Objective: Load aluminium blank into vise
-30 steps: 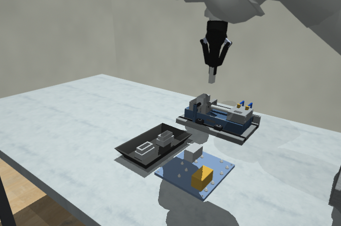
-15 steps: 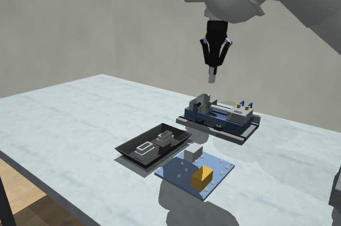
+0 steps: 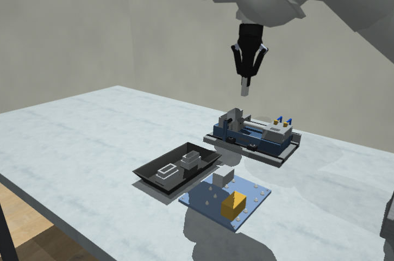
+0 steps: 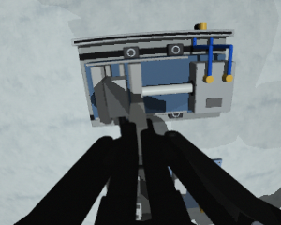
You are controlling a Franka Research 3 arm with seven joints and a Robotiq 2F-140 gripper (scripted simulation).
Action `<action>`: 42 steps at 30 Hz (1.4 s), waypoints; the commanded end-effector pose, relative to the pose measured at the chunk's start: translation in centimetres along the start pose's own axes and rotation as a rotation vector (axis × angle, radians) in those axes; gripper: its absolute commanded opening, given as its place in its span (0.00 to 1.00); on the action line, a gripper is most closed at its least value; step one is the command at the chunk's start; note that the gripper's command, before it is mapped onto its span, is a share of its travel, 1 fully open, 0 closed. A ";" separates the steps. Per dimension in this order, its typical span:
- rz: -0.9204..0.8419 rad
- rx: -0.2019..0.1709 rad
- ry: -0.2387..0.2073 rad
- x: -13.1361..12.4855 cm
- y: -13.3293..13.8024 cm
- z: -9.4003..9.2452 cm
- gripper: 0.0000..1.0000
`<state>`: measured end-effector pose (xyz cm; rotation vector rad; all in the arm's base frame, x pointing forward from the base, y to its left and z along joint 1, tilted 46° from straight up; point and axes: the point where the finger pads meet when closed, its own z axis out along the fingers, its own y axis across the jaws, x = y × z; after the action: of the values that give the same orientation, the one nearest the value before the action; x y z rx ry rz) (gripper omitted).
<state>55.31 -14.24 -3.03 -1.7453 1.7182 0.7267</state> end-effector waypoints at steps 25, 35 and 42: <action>-0.006 0.000 0.006 0.0 0.0 1.6 0.00; -0.006 0.000 0.006 0.0 0.0 3.6 0.00; -0.006 0.000 0.006 0.0 0.1 4.6 0.00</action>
<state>55.17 -11.11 -5.79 -1.7485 1.7202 0.7318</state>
